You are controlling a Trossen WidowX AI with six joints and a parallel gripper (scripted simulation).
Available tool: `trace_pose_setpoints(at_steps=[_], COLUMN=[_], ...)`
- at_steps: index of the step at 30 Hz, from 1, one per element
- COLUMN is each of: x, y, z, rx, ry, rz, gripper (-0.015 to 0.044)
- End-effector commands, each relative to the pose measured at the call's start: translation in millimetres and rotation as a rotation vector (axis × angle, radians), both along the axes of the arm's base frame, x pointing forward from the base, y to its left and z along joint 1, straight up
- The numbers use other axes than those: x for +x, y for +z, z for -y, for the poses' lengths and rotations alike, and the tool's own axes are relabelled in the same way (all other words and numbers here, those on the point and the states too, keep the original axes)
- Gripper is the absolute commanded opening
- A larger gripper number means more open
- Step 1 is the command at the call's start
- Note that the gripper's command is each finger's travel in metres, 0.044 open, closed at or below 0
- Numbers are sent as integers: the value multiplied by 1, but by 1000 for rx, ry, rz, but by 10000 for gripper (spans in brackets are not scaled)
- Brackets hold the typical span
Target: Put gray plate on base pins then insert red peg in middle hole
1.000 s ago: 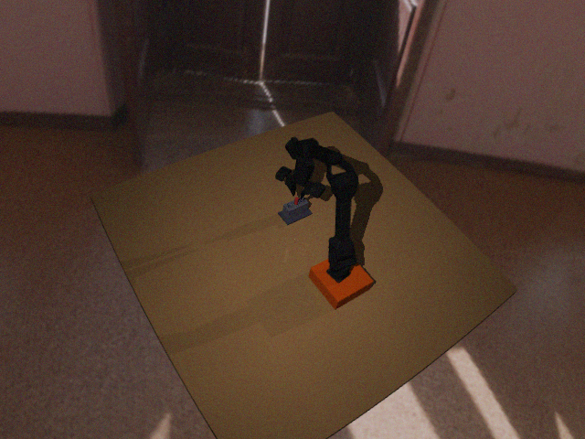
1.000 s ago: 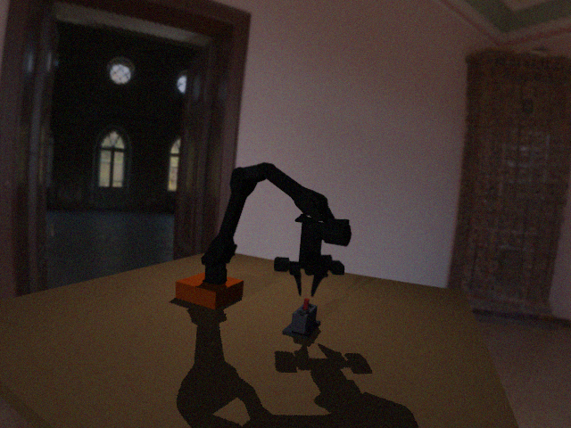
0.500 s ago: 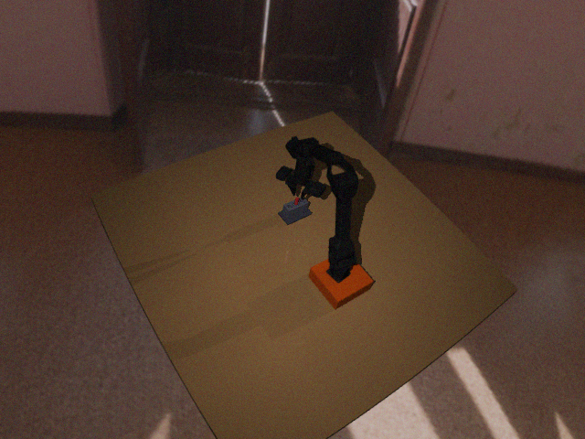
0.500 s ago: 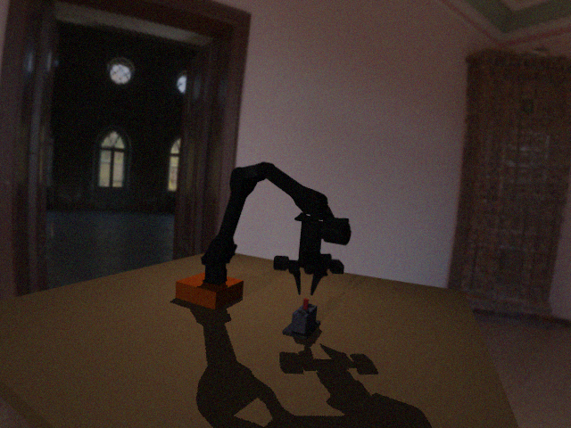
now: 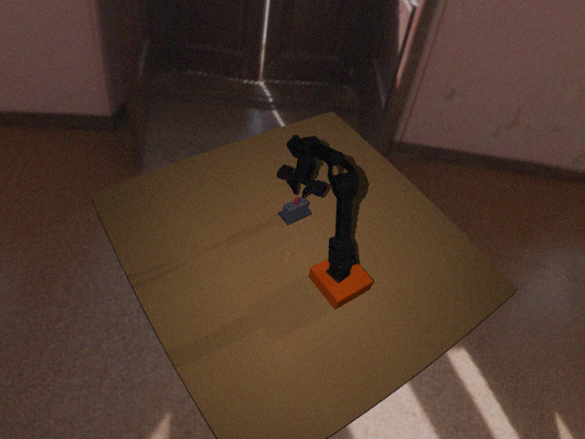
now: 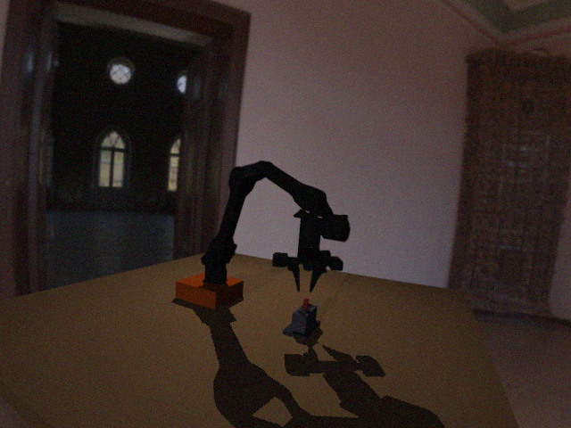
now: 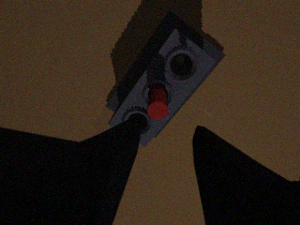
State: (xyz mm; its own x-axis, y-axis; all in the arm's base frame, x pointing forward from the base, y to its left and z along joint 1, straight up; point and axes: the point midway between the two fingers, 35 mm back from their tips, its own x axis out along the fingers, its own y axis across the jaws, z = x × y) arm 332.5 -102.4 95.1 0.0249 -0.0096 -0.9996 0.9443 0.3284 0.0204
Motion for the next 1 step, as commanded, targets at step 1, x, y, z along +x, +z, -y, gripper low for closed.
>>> trace_pose_setpoints(at_steps=[1], x=[0], y=[4], z=[0], rx=[1], ry=[3], rz=[5], gripper=[150])
